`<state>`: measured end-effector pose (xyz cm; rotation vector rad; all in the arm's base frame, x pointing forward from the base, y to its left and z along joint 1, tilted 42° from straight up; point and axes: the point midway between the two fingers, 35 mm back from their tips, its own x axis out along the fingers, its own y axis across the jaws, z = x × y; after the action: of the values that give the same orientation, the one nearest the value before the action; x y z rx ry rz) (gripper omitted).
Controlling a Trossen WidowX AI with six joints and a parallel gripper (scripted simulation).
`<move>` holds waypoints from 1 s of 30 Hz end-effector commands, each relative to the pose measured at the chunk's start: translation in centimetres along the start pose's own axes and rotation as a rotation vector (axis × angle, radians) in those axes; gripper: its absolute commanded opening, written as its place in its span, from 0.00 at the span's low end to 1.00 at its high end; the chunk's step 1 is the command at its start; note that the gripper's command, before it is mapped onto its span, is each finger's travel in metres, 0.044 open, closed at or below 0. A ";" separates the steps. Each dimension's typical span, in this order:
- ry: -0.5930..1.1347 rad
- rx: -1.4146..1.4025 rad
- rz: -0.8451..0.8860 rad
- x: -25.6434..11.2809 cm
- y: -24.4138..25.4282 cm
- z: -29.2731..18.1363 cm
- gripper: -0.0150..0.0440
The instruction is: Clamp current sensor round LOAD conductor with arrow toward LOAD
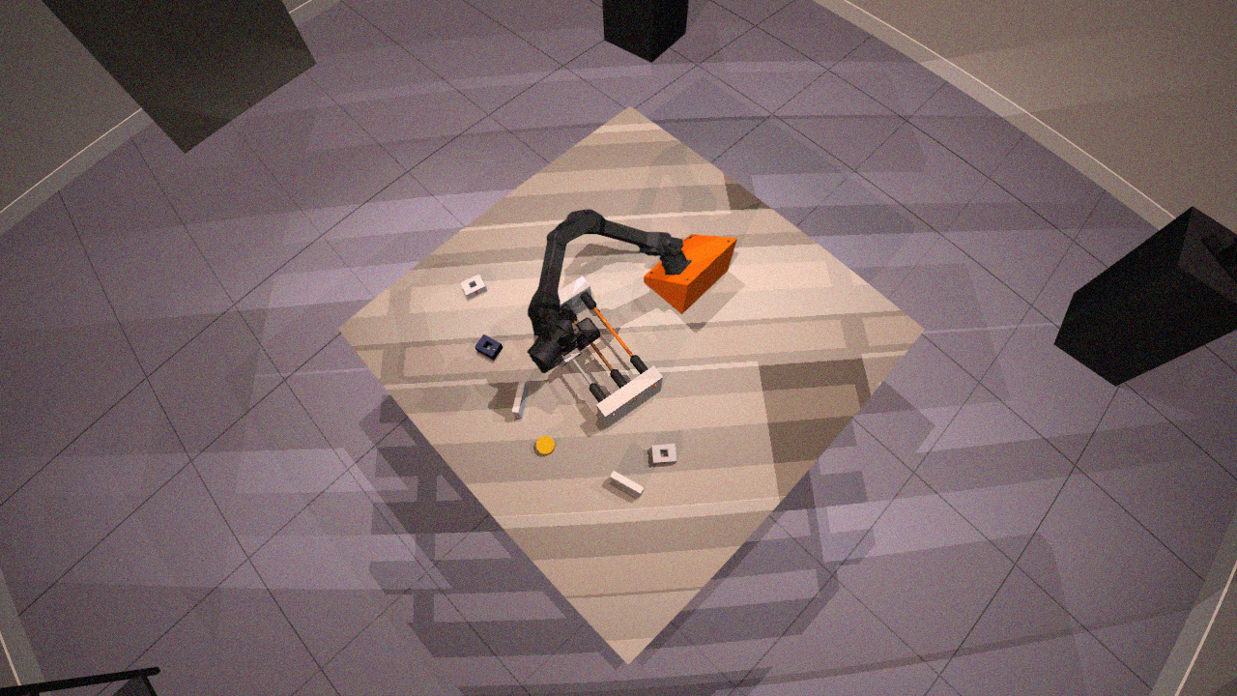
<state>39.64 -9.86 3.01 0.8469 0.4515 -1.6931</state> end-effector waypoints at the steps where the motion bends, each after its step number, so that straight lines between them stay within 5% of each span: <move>1: 0.019 -0.007 0.014 -0.9 0.0 -0.8 0.25; 30: 0.000 0.000 0.000 0.0 0.0 0.0 0.25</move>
<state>39.63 -9.86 3.00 0.8473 0.4520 -1.6934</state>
